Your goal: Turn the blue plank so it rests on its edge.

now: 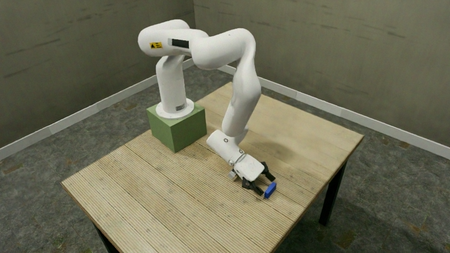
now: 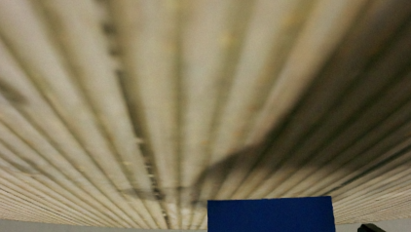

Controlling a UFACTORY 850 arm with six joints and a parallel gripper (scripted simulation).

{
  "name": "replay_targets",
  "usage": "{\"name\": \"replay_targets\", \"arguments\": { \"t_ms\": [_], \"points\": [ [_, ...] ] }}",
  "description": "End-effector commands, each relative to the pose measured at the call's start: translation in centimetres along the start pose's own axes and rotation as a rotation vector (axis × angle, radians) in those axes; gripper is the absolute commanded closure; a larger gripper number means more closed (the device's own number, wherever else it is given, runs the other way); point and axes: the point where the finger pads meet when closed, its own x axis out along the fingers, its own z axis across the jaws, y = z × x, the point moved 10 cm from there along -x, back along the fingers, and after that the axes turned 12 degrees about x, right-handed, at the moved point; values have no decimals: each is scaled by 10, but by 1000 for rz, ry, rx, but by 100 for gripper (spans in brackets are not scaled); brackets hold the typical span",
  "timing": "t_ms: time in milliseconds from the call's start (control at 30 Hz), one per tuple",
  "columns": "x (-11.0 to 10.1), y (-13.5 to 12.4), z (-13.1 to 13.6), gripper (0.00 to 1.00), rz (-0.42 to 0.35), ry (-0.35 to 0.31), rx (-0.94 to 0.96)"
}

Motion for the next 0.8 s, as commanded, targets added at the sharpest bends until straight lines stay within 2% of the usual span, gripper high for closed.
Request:
{"name": "replay_targets", "arguments": {
  "t_ms": [0,533,767],
  "points": [
    [-11,-6,1,0,-1,0,0],
    [-51,-28,6,0,-1,0,0],
    [-58,-31,7,0,-1,0,0]
  ]
}}
